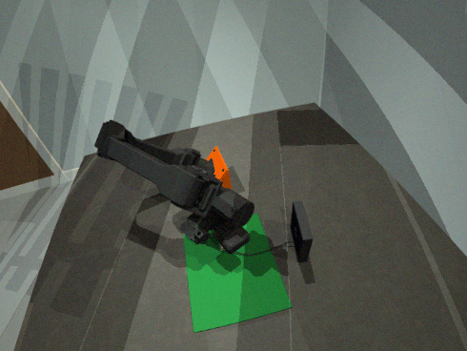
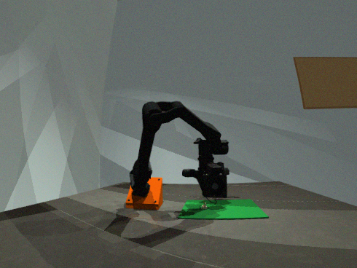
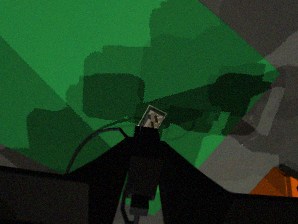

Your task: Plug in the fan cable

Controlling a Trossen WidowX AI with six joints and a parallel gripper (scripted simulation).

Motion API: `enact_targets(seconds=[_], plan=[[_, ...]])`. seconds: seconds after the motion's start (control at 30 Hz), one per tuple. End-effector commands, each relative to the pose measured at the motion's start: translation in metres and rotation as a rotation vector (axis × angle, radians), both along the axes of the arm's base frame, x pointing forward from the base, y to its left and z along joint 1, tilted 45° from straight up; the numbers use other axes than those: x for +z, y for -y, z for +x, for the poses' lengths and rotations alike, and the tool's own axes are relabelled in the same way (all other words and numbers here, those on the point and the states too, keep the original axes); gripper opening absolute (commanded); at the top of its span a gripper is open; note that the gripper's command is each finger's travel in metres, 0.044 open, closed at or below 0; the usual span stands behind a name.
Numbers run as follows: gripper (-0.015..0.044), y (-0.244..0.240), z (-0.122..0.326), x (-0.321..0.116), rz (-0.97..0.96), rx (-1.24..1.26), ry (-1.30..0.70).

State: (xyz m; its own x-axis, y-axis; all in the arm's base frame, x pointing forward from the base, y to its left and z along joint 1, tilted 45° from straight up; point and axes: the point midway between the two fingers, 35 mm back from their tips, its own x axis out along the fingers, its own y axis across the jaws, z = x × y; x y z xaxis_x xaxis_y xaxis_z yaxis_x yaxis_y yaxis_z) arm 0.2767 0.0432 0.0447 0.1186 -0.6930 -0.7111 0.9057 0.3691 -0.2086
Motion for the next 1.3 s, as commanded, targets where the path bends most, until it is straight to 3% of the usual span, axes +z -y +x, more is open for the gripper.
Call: enact_targets(seconds=[0.0,0.23,1.27], plan=[[0.0,-0.002,-0.004,-0.001,0.023,-0.1,0.101],[0.0,-0.001,-0.01,-0.004,0.045,-0.235,0.232],[0.0,0.016,-0.007,-0.011,0.043,-0.23,0.228]])
